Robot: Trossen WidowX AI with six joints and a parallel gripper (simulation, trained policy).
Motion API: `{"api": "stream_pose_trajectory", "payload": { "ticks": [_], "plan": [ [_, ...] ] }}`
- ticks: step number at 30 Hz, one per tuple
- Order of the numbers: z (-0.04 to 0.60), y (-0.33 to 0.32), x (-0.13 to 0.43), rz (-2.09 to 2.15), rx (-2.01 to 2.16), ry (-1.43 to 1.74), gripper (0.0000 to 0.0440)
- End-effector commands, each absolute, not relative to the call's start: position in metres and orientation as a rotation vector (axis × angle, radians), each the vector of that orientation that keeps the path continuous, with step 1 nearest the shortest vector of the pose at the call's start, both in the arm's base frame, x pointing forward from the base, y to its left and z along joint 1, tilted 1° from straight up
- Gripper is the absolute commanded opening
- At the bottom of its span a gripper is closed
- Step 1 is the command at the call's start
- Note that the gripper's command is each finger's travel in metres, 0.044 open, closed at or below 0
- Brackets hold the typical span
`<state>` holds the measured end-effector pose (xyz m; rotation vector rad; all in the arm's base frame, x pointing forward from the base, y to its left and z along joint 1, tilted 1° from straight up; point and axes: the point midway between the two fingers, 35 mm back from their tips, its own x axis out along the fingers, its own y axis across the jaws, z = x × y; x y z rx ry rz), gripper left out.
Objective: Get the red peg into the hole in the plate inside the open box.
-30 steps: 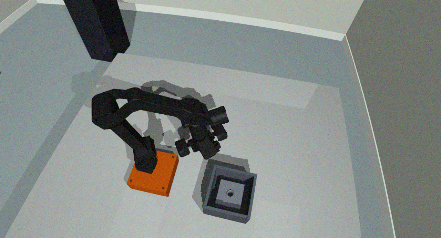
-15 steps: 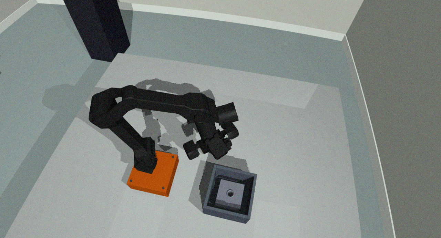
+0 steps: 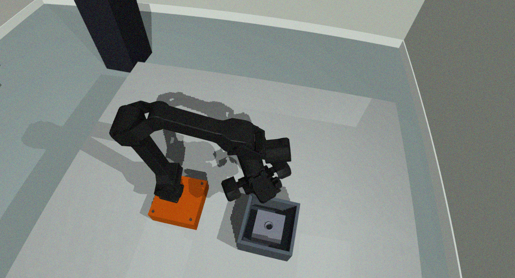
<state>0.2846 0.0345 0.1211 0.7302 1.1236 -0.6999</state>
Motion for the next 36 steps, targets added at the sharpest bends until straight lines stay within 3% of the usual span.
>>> {"api": "stream_pose_trajectory", "payload": {
  "ticks": [1,25,27,32,36],
  "plan": [
    [0.122,0.023,0.293,-0.713,0.739,1.114,0.0],
    [0.08,-0.026,0.328,-0.787,0.798,1.172,0.0011],
    [0.074,-0.027,0.329,-0.79,0.79,1.186,0.0029],
    [0.061,-0.032,0.331,-0.792,0.759,1.221,0.0141],
    [0.057,-0.035,0.333,-0.796,0.741,1.245,0.0153]
  ]
}}
